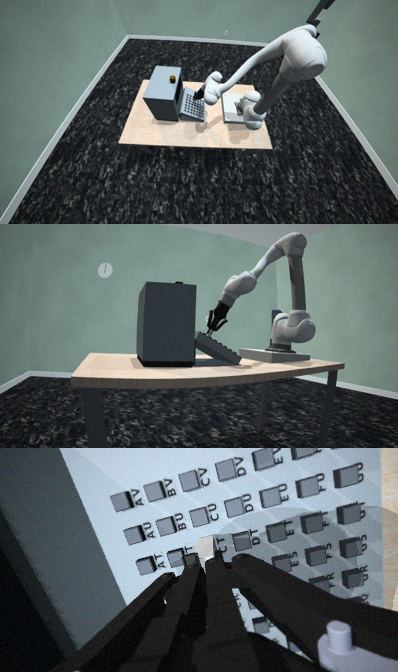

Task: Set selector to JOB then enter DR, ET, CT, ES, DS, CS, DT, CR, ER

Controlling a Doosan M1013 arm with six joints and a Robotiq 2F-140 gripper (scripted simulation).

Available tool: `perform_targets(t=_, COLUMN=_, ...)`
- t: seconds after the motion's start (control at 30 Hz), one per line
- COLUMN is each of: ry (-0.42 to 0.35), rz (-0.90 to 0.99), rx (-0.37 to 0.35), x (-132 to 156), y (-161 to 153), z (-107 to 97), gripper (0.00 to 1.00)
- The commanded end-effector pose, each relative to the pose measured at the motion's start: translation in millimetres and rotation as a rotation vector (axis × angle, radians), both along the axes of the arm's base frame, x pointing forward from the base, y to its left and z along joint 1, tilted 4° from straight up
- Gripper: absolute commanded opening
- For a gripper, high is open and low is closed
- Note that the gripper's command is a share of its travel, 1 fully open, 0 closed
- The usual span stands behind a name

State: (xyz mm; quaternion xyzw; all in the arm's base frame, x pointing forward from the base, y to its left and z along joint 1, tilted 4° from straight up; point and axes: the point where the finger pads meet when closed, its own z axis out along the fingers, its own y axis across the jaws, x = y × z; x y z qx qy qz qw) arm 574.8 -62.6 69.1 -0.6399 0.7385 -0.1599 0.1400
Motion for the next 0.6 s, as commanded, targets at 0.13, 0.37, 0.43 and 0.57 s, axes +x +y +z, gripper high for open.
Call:
perform_targets(t=0.13, ry=0.0, rz=0.0, rx=0.0, x=0.8, y=-0.1, z=-1.7, gripper=0.0)
perform_targets(t=0.37, ry=0.0, rz=0.0, rx=0.0, x=1.1, y=-0.1, z=-2.5, gripper=0.0)
perform_targets(t=0.43, ry=0.0, rz=0.0, rx=0.0, x=1.2, y=-0.1, z=-2.5, gripper=0.0)
perform_targets(t=0.57, ry=0.0, rz=0.0, rx=0.0, x=1.2, y=-0.1, z=-2.5, gripper=0.0)
